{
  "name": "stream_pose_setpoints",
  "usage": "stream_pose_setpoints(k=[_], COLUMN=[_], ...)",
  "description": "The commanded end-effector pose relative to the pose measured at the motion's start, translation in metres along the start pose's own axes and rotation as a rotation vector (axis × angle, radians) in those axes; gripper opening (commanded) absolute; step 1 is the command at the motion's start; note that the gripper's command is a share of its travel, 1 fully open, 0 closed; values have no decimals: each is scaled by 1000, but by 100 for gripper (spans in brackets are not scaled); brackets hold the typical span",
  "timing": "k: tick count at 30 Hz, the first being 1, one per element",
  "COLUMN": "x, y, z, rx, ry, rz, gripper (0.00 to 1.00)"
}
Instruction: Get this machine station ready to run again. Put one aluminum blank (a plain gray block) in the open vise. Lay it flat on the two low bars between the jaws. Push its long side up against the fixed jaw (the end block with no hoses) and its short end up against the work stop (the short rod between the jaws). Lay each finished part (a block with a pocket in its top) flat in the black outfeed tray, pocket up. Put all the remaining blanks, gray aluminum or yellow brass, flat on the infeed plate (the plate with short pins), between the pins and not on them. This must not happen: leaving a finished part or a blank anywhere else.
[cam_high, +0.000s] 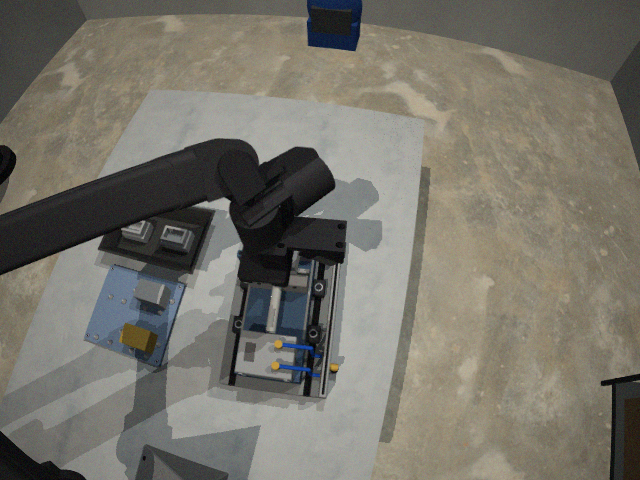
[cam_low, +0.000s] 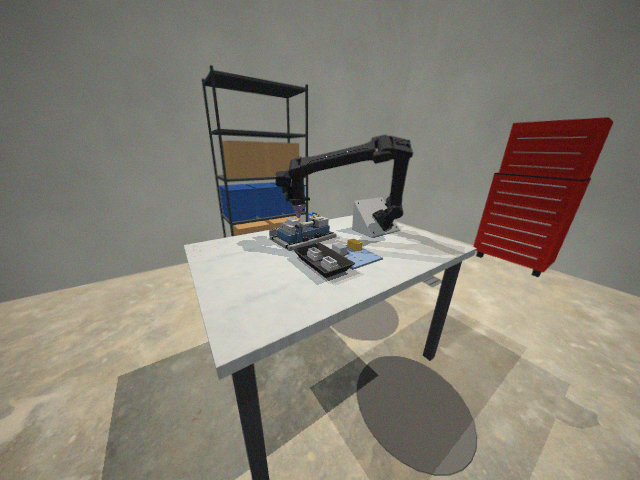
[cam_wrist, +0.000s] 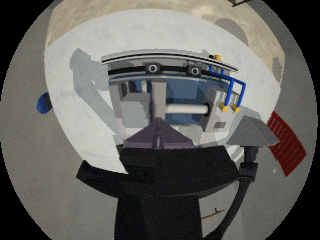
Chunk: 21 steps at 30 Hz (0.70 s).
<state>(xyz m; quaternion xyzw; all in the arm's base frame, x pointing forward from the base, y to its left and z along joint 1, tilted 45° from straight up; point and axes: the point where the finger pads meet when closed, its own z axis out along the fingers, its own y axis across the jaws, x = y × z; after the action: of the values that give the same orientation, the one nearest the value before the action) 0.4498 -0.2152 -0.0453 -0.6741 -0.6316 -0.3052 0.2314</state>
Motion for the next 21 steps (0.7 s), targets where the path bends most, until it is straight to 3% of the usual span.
stream_pose_setpoints(k=[1,21], x=[2,4], y=[7,3], z=[7,8], rx=[12,14], ry=[6,8], rz=[-1,1], gripper=[0,0])
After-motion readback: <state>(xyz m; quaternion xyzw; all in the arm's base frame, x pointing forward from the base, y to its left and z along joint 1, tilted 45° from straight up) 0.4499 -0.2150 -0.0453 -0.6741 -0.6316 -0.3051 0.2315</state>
